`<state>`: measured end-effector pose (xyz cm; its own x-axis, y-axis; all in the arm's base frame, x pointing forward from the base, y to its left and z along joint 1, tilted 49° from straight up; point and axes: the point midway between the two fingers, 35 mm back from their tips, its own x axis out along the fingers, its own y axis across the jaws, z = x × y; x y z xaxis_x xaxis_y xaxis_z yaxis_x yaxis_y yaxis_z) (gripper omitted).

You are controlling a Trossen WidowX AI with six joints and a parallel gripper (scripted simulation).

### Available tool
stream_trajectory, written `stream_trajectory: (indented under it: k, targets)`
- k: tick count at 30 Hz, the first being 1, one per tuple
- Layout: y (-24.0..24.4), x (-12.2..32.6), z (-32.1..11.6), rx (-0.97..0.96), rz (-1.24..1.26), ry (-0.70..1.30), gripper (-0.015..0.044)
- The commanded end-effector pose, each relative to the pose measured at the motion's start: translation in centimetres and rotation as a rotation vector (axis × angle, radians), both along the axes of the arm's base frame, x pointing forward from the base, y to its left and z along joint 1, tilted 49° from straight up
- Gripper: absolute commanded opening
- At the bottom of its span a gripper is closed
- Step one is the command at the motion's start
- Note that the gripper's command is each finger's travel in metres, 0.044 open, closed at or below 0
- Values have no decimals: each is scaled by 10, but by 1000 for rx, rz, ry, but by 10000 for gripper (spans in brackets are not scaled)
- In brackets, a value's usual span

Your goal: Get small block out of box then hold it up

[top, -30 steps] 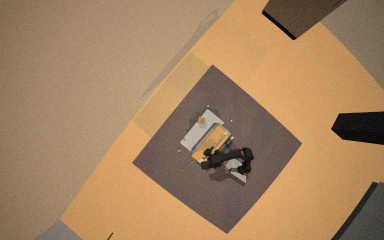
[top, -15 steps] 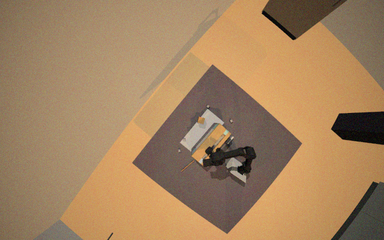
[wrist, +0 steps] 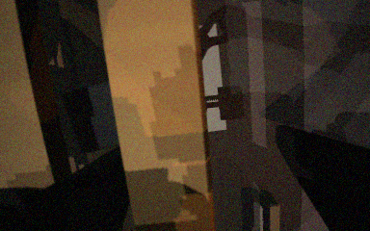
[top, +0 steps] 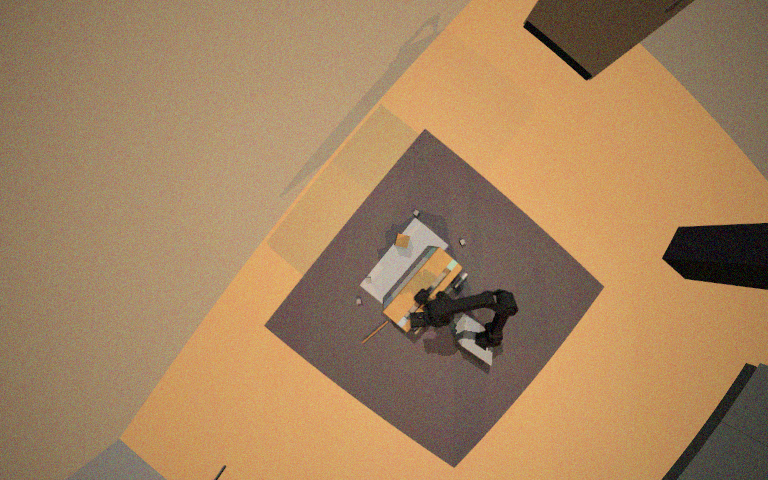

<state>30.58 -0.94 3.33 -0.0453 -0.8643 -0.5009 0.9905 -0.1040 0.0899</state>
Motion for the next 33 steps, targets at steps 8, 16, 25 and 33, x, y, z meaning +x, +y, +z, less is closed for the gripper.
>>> stream_trajectory:
  k: [8, 16, 25, 33]
  targets:
    - [-13, -2, 16, -3, 1, -4, 400]
    - [-5, 1, 6, -2, 1, -4, 400]
    - [-9, 1, 10, -2, 1, -4, 400]
    - [-14, 0, 16, -3, 1, -4, 400]
